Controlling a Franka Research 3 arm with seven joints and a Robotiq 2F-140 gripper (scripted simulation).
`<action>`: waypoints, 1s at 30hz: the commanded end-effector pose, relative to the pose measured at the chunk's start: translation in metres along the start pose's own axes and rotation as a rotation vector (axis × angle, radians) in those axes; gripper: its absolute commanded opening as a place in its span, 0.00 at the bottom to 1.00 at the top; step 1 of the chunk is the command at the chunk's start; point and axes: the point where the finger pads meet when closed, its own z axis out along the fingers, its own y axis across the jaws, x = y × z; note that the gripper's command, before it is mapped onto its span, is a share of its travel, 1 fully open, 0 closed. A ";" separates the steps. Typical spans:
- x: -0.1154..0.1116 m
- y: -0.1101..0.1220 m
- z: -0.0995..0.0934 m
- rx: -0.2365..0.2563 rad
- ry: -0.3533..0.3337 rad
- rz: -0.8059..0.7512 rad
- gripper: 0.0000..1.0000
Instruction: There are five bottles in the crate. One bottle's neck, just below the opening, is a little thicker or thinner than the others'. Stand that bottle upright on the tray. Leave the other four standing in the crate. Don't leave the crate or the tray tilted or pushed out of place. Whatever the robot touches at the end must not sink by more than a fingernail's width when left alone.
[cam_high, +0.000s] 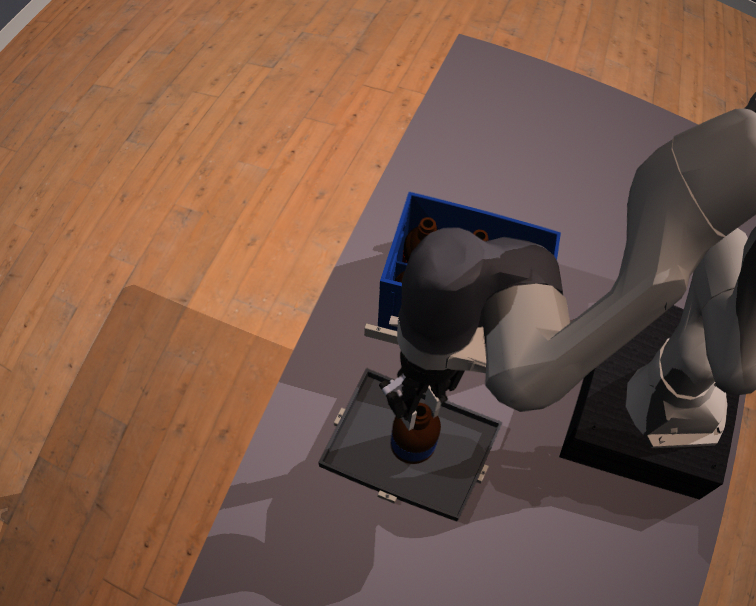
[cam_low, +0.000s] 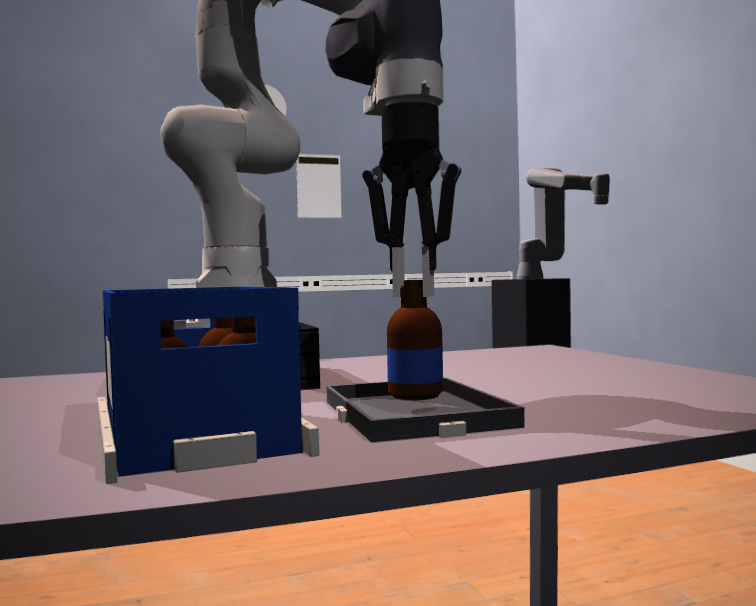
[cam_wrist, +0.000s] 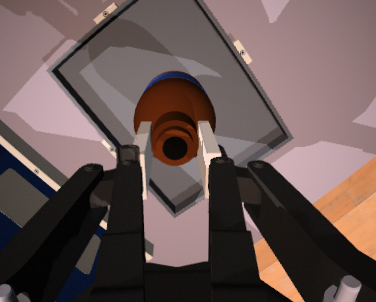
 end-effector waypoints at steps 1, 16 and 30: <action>-0.002 0.000 0.000 -0.003 -0.004 -0.001 0.10; -0.002 0.000 0.004 -0.003 -0.004 -0.001 0.10; -0.003 0.000 0.010 -0.003 -0.004 -0.001 0.10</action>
